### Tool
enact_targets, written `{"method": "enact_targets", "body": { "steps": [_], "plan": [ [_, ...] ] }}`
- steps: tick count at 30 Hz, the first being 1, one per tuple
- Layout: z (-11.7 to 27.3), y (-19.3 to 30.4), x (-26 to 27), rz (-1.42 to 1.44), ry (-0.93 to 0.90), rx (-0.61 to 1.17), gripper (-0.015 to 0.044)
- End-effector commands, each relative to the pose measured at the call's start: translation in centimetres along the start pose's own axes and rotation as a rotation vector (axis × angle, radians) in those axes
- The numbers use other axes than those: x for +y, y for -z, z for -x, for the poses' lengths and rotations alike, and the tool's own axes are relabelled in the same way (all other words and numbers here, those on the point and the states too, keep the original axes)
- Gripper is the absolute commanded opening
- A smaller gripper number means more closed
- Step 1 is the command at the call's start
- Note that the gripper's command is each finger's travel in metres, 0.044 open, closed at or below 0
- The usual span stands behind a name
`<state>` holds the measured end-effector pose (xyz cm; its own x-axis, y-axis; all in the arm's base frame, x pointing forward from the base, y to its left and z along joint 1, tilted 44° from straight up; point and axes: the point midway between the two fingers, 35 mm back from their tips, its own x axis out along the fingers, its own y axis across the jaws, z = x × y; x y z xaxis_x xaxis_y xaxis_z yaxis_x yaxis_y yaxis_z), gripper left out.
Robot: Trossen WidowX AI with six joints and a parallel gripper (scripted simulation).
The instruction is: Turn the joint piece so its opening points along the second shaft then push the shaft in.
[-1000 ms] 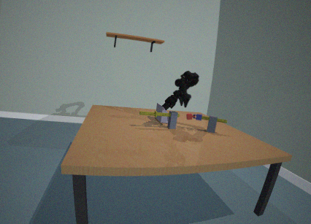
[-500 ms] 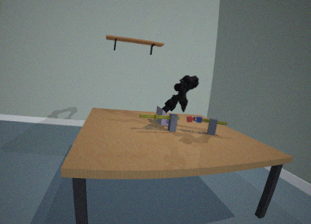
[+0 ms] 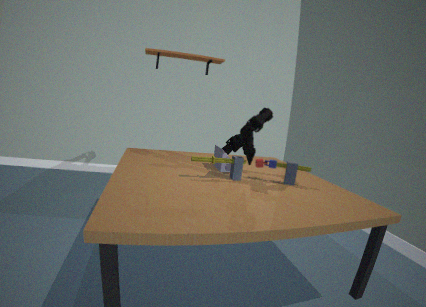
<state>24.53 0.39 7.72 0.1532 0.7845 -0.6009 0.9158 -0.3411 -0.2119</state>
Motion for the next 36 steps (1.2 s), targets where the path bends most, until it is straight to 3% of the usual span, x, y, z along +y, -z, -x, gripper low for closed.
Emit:
{"method": "enact_targets", "body": {
  "steps": [1,12,36],
  "plan": [
    [-0.5,0.1,-0.1,-0.001,-0.003,0.006,0.044],
    [-1.3,4.9,-0.1,0.0,-0.004,0.009,0.044],
    [-4.3,5.0,-0.1,0.0,-0.003,0.01,0.044]
  ]
}}
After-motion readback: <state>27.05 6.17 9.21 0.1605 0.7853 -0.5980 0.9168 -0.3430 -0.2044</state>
